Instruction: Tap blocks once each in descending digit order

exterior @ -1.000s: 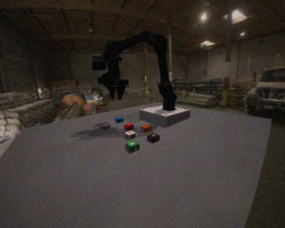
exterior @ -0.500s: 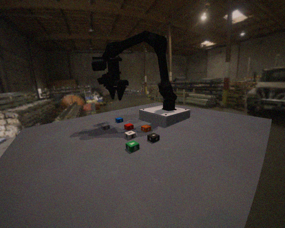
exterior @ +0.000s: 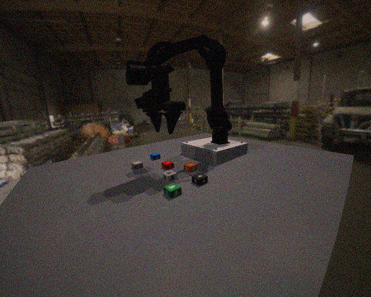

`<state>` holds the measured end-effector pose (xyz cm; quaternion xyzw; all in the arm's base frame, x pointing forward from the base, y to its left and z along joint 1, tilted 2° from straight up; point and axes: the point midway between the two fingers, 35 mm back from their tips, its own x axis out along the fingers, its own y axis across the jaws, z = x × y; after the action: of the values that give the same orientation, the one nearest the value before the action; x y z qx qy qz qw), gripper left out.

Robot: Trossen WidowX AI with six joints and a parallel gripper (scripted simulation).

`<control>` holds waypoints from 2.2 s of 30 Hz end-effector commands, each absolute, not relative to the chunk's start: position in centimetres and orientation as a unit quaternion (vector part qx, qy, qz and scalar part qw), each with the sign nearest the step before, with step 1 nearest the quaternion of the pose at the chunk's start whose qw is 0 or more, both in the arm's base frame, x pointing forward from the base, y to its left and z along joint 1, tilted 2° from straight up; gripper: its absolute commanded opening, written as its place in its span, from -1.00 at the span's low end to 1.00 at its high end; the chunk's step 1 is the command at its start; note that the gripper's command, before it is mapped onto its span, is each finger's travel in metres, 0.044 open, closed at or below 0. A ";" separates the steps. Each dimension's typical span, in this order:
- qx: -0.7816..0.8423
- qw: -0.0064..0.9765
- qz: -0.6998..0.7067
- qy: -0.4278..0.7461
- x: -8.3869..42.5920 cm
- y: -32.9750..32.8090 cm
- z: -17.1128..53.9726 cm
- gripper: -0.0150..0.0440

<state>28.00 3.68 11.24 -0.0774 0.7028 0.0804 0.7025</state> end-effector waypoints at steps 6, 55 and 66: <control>-0.069 0.702 0.073 0.705 27.5 4.5 11.1 0.86; -0.066 0.703 0.075 0.704 29.2 13.6 11.2 0.86; -0.066 0.703 0.075 0.704 29.4 13.7 11.2 0.86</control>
<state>29.37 13.68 11.35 -0.0636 0.7019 0.0736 0.7056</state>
